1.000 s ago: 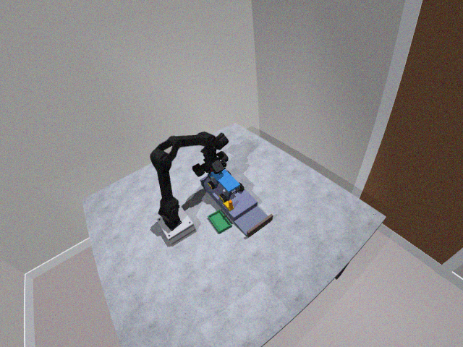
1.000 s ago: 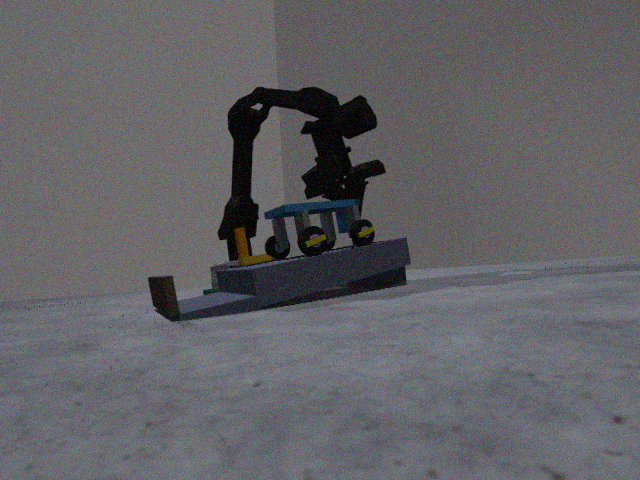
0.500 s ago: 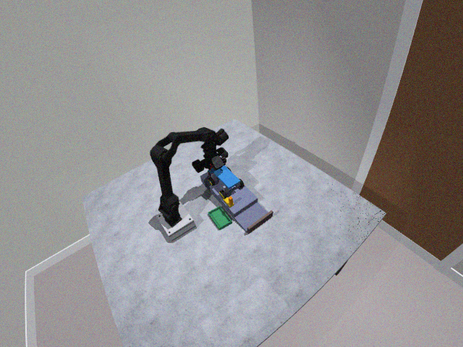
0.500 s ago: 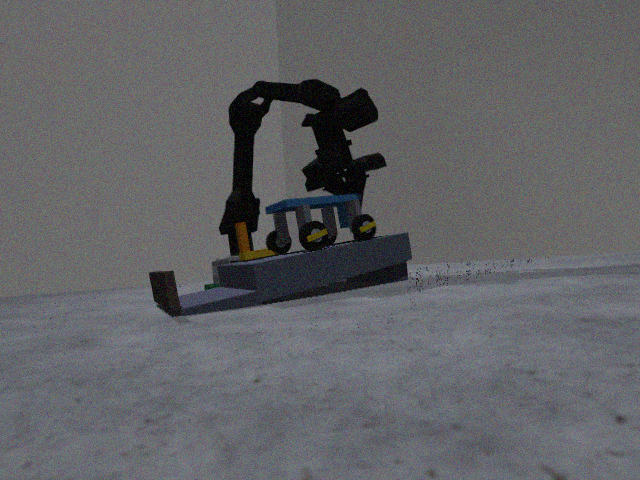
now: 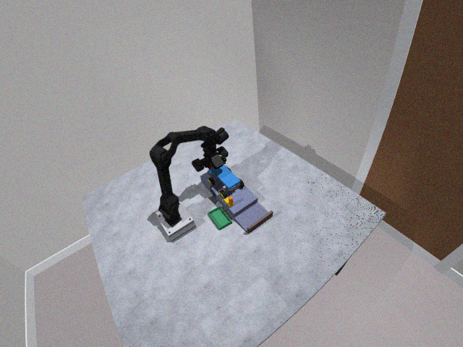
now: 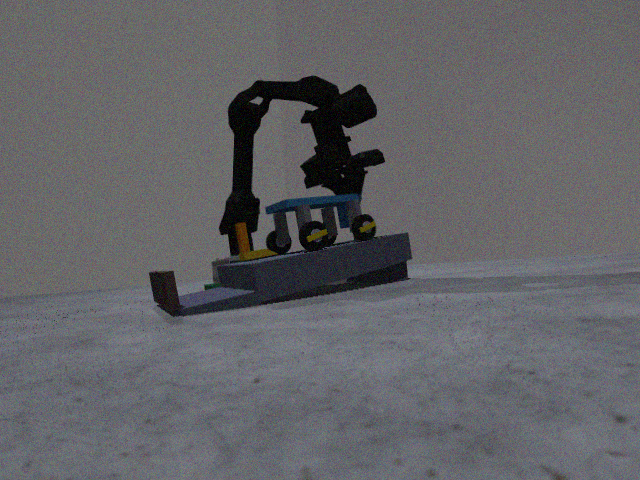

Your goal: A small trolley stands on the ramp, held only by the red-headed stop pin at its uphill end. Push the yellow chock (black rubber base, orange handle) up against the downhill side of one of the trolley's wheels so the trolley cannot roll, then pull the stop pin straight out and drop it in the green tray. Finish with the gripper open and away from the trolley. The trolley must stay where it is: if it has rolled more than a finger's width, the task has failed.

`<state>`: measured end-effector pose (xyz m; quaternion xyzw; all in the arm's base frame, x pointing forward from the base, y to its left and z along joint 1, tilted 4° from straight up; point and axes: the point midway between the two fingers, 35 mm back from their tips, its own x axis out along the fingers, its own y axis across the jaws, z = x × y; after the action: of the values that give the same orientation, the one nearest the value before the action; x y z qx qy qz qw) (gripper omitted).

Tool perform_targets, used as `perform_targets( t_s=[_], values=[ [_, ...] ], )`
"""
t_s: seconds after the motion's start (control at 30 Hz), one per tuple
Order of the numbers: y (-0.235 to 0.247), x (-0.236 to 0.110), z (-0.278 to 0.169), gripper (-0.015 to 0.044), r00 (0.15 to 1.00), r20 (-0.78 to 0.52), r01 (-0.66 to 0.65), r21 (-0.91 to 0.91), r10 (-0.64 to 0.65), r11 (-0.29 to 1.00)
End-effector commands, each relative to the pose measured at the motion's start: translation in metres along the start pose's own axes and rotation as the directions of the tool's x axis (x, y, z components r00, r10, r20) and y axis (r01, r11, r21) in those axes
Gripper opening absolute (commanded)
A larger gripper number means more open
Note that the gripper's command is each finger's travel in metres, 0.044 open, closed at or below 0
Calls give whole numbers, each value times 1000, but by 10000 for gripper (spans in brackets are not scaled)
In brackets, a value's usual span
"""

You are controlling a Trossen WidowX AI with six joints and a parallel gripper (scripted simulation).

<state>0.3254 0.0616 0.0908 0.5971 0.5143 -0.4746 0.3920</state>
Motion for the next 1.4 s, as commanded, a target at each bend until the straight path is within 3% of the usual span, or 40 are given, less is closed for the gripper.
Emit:
perform_targets(
  t_s=[0.0,1.37],
  values=[
    [0,-6,-1,0,1000,-4,-7,-5,7,1000],
    [0,-24,-4,0,1000,-4,-7,-5,7,1000]
  ],
)
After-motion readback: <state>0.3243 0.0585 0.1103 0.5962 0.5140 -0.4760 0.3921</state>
